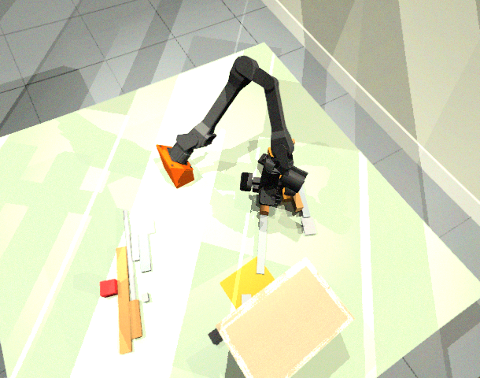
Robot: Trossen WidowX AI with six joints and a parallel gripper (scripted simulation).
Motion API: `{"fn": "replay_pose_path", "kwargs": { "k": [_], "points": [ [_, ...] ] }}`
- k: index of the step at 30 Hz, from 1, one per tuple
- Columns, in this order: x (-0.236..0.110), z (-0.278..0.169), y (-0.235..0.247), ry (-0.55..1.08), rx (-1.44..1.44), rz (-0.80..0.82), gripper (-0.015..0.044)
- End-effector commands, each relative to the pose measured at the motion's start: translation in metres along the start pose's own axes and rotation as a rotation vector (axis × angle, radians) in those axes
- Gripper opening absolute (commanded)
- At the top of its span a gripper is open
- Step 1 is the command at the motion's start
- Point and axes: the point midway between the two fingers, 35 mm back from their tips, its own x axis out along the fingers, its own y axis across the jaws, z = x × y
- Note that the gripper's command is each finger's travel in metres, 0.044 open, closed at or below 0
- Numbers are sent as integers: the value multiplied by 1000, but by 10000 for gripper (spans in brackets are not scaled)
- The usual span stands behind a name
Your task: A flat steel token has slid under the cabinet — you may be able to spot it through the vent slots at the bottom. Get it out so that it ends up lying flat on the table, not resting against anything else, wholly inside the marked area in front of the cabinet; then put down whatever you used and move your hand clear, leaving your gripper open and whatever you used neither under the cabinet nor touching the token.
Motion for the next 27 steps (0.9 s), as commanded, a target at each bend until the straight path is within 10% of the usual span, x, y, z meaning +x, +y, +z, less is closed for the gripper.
{"fn": "replay_pose_path", "kwargs": {
  "k": [1,27],
  "points": [
    [-2,-5,7,0,-6,8,0],
    [-2,20,7,-1,-6,7,0]
  ]
}}
